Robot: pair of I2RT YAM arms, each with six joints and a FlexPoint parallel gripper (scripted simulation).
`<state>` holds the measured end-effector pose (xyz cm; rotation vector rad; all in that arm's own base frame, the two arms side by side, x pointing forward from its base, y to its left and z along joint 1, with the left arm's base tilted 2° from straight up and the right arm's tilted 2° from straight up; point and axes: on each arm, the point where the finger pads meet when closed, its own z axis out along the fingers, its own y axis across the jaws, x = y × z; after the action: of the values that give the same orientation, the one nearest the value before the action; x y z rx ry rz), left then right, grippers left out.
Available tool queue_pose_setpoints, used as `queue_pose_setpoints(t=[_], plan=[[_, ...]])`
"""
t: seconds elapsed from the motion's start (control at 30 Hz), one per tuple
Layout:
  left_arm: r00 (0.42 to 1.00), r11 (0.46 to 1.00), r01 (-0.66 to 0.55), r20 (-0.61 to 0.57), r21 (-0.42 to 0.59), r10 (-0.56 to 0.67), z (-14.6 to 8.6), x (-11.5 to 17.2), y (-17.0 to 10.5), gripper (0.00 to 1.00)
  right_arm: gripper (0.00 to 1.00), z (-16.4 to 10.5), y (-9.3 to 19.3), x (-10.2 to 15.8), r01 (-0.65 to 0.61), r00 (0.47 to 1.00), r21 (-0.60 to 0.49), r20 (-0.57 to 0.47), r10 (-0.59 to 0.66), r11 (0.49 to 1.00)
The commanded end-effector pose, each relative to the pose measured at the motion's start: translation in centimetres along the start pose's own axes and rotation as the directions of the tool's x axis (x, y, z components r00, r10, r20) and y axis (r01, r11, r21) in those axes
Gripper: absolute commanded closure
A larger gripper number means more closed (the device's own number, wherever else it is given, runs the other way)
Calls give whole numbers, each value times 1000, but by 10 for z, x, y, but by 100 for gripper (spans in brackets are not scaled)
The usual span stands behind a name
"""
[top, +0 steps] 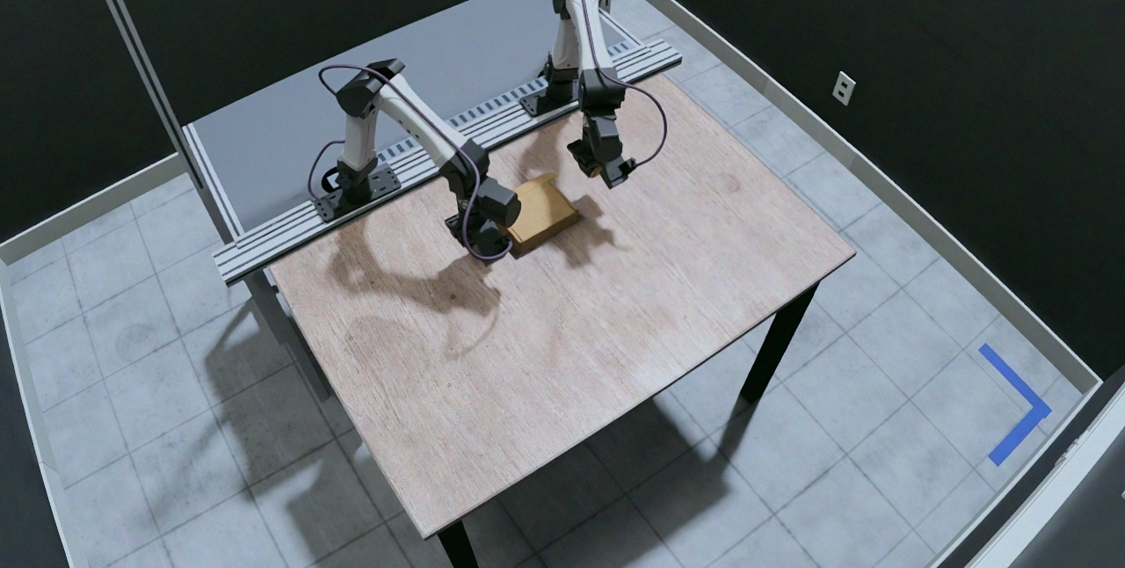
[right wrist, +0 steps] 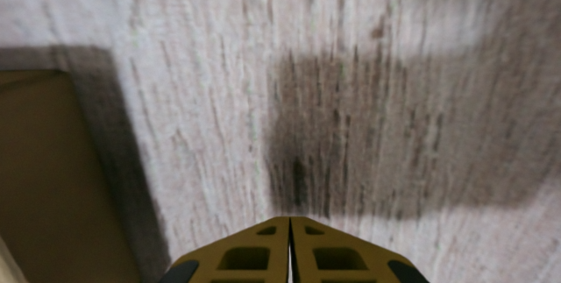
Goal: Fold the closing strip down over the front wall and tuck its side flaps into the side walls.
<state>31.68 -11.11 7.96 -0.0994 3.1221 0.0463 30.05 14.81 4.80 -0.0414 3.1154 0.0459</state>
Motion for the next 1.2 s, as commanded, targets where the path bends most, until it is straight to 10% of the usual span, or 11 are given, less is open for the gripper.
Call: queue_pose_setpoints(t=[0.0, 1.17], plan=[[1000, 1000, -10, -22, -9, 10, 1, 9, -1, 100, 100, -27, -2, -3, 0, 1000, -15, 25, 1, 1000], [1000, 1000, -3, 31, 12, 3, -103, 39, 51, 100, 100, -33, -7, 7, -6, 999, 16, -44, 7, 1000]])
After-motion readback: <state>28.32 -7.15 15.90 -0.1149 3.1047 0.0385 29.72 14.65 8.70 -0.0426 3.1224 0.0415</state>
